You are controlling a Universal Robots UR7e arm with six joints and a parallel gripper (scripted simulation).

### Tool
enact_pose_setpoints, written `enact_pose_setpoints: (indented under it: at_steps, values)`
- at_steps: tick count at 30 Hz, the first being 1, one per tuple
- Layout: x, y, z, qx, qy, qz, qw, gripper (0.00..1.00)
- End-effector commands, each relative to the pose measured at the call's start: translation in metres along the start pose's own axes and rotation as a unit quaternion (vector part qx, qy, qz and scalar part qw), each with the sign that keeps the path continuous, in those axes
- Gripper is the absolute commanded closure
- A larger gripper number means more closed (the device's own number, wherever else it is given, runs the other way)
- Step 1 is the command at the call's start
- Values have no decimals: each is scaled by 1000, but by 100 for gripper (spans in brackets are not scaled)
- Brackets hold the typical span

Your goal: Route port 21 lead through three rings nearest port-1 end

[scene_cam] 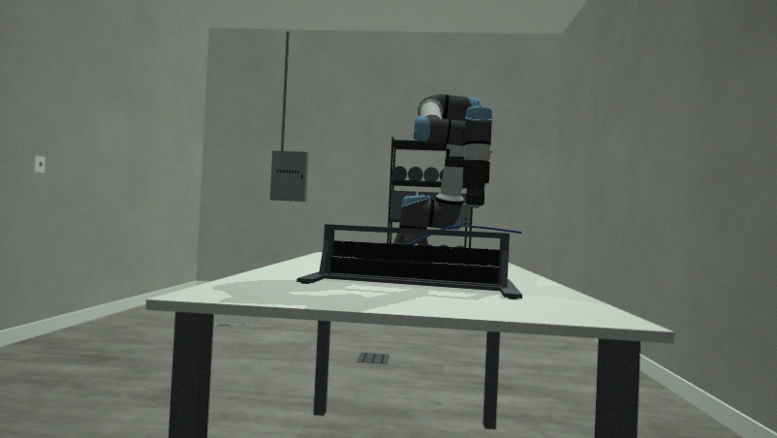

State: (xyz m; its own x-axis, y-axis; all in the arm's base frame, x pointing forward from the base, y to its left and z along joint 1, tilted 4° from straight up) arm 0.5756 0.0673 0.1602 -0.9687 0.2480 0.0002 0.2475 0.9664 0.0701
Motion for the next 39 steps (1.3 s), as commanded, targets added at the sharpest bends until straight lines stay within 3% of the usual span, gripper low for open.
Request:
enact_pose_setpoints:
  at_steps: [1,10,39]
  values:
    - [-15,10,-8,0,-1,27,1000,100]
    - [-24,16,-12,0,-1,44,999,100]
    - [-25,16,-12,0,-1,45,999,100]
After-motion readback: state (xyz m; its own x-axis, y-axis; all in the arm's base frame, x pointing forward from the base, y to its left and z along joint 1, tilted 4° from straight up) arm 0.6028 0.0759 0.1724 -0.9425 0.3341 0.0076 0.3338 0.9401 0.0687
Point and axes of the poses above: the point where the finger pads meet when closed, its own z axis out along the fingers, its own x axis across the jaws, y = z × x, the point moved 2 cm from there along -z, back along the fingers, and after that the axes turned 5 degrees about z, right-handed, at the moved point
